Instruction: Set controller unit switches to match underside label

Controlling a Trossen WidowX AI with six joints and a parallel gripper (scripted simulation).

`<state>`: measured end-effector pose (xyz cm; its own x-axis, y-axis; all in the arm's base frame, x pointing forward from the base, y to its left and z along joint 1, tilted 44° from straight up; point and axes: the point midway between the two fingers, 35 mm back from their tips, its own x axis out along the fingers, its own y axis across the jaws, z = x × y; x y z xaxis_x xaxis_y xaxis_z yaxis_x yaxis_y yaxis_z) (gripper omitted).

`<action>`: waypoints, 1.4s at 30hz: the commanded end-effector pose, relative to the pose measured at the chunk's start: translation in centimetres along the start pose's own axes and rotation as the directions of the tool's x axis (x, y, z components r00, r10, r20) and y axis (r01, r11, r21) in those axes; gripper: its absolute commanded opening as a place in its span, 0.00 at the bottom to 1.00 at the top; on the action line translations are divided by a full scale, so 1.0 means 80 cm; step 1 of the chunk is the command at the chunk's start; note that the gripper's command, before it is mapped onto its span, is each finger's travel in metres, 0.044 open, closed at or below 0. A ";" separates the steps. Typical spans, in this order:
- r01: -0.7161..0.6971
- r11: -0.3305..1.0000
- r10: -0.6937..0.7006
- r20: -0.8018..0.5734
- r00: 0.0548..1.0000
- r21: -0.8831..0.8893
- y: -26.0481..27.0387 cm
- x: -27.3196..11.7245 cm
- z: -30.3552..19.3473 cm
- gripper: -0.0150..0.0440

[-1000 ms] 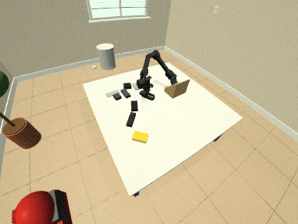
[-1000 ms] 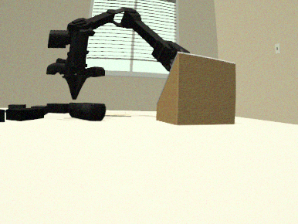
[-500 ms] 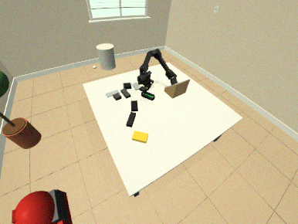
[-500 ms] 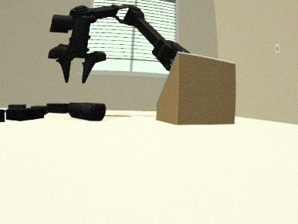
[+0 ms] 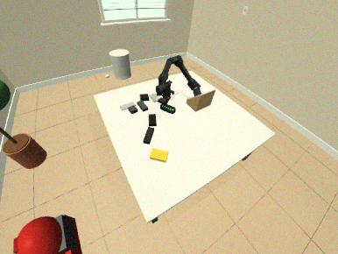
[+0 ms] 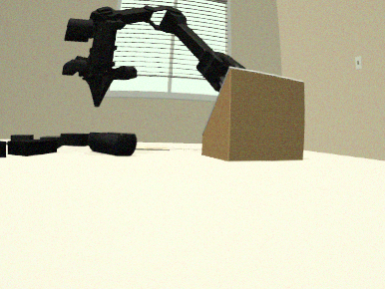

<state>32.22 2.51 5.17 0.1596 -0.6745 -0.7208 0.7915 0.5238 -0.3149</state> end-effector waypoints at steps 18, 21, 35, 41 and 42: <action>0.000 1.000 0.000 0.000 1.000 0.000 0.000 0.000 0.000 1.00; -0.001 1.000 0.001 -0.002 1.000 0.000 0.002 -0.013 0.000 0.91; -0.001 1.000 0.001 -0.003 1.000 0.000 0.000 -0.100 -0.001 0.29; -0.001 1.000 0.001 -0.003 1.000 0.000 0.000 -0.100 -0.001 0.25; -0.001 1.000 0.001 -0.003 1.000 0.000 0.000 -0.100 -0.001 0.25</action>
<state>30.99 7.86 10.87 0.1602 -0.6741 -0.7210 0.7894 0.5260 -0.3164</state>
